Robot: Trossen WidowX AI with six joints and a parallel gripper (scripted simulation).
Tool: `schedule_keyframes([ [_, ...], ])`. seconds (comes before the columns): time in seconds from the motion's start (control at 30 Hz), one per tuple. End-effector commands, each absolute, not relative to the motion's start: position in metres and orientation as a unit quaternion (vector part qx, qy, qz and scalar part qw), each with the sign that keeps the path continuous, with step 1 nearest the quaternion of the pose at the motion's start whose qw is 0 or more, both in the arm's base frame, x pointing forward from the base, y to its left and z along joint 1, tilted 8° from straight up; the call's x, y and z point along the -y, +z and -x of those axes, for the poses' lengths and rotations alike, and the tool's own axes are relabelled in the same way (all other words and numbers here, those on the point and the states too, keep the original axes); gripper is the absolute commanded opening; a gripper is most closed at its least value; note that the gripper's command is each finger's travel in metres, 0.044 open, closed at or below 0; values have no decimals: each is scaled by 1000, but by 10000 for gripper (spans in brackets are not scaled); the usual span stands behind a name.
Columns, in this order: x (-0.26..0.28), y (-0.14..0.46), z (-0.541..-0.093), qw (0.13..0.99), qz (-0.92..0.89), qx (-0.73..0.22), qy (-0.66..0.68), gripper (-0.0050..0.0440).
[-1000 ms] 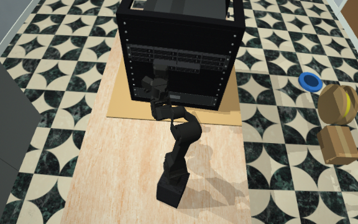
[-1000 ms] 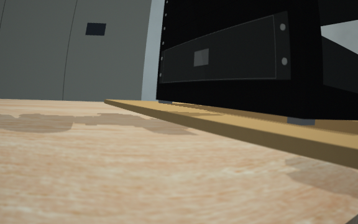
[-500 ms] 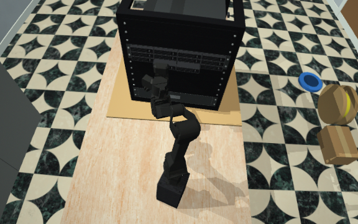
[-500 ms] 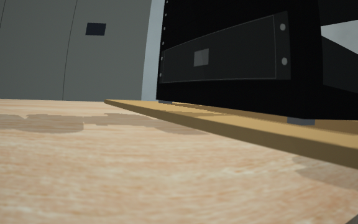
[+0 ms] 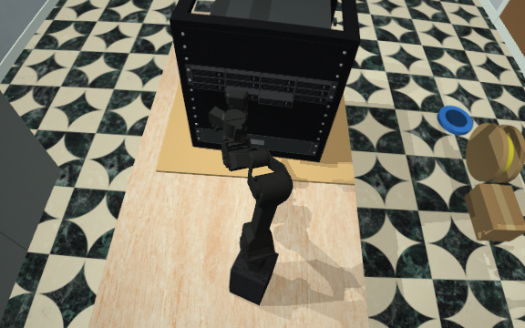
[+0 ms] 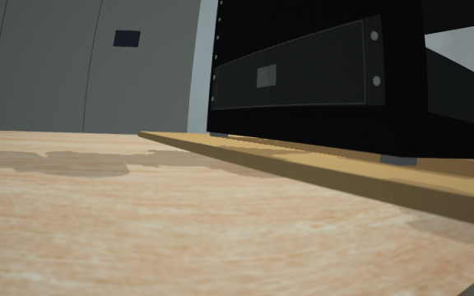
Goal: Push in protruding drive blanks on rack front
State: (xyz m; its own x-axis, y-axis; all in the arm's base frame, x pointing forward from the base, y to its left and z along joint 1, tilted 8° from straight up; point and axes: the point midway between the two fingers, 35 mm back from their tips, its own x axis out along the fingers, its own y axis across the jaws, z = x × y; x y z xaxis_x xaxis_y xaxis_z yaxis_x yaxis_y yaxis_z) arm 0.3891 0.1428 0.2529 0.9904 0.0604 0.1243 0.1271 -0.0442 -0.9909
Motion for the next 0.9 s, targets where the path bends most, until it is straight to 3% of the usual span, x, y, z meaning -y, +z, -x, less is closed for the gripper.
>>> schedule_keyframes([
  [0.0,-144,259,-392,692,718,71,-28,-50],
  [0.87,-145,262,-405,692,718,71,-28,-50],
])
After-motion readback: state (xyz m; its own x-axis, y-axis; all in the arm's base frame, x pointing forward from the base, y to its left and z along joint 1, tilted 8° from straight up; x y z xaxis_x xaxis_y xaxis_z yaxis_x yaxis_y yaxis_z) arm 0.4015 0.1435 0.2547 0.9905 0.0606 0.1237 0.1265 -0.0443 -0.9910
